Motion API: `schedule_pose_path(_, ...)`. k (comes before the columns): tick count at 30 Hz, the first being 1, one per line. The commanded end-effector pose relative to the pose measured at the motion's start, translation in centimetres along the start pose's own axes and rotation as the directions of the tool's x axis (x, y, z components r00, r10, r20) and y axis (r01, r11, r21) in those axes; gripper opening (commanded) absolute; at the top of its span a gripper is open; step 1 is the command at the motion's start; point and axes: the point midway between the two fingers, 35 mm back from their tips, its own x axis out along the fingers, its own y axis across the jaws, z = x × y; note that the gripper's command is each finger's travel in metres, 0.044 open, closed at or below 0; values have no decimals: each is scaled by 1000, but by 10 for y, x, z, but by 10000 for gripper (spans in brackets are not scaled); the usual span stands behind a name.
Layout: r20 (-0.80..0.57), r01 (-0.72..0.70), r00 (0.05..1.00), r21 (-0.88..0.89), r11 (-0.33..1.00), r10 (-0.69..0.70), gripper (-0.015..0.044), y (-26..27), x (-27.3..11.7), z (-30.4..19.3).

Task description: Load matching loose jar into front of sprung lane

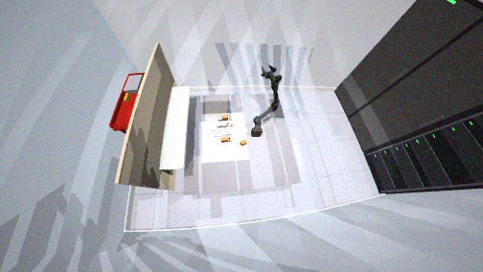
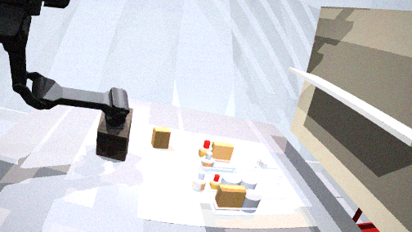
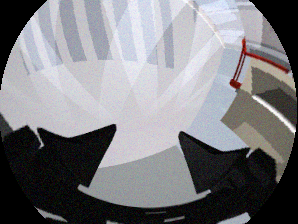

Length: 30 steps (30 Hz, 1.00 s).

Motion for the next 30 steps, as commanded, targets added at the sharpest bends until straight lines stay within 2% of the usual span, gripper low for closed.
schedule_pose_path(1, 2, 131, 991, -213, 968, -134, 440, -66, 18, -17)
schedule_pose_path(5, 38, 251, 966, -371, 894, -256, 440, -124, 27, -21)
schedule_pose_path(11, 128, 423, 890, -591, 688, -437, 440, -218, 30, -15)
schedule_pose_path(15, 164, 468, 860, -630, 620, -483, 440, -266, 33, -10)
schedule_pose_path(21, 281, 553, 747, -766, 328, -602, 440, -344, 20, 13)
schedule_pose_path(23, 335, 568, 690, -800, 194, -641, 440, -375, 12, 27)
schedule_pose_path(30, 524, 516, 470, -816, -261, -710, 440, -463, -30, 81)
